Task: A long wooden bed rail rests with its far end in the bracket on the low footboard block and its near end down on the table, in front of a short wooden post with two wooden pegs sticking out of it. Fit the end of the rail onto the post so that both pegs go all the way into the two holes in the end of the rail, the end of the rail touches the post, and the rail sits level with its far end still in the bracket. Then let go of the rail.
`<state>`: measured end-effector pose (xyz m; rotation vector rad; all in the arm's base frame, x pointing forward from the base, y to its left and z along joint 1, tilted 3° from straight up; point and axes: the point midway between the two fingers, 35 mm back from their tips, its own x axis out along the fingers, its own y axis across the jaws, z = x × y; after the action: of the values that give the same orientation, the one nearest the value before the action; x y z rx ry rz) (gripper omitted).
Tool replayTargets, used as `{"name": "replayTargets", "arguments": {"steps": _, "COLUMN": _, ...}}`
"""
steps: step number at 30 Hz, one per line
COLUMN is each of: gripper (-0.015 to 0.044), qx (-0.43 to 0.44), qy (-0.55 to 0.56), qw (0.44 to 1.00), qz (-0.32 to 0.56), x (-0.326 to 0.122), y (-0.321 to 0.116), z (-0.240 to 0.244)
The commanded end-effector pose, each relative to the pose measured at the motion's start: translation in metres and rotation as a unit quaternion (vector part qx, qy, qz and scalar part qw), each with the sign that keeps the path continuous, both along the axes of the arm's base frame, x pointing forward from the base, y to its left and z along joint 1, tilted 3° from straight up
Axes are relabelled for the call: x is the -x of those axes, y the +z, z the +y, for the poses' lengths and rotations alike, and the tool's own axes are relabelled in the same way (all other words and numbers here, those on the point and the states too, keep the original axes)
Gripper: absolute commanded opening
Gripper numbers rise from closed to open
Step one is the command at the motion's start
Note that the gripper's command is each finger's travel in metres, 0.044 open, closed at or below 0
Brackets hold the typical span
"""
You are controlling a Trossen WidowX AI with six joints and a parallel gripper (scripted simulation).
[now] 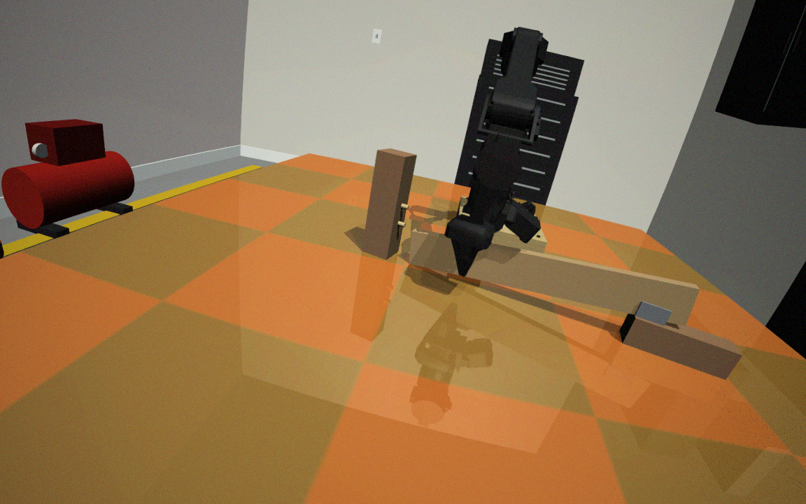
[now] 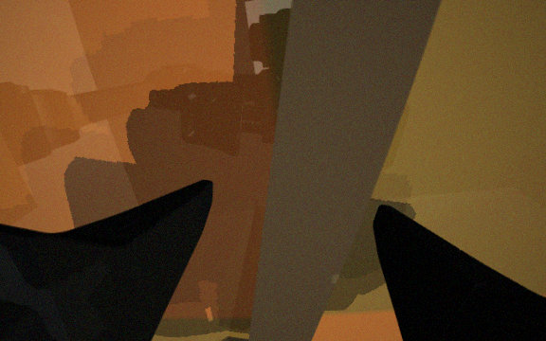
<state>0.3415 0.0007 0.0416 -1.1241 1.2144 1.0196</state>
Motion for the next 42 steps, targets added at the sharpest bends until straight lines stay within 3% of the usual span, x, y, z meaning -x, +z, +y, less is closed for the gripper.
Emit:
{"name": "replayTargets", "arguments": {"steps": 1, "gripper": 0.0230, "qx": -0.003, "qy": 0.003, "qw": 1.000, "qz": 0.002, "x": 0.0015, "y": -0.0022, "z": 0.0008}}
{"name": "replayTargets", "arguments": {"steps": 8, "gripper": 0.0046, "qx": -0.003, "qy": 0.003, "qw": 1.000, "qz": 0.002, "x": 0.0015, "y": -0.0022, "z": 0.0008}}
{"name": "replayTargets", "arguments": {"steps": 15, "gripper": 0.0000, "qx": -0.003, "qy": 0.003, "qw": 1.000, "qz": 0.002, "x": 0.0015, "y": -0.0022, "z": 0.0008}}
{"name": "replayTargets", "arguments": {"steps": 42, "gripper": 0.0000, "qx": -0.003, "qy": 0.003, "qw": 1.000, "qz": 0.002, "x": 0.0015, "y": 0.0060, "z": -0.0002}}
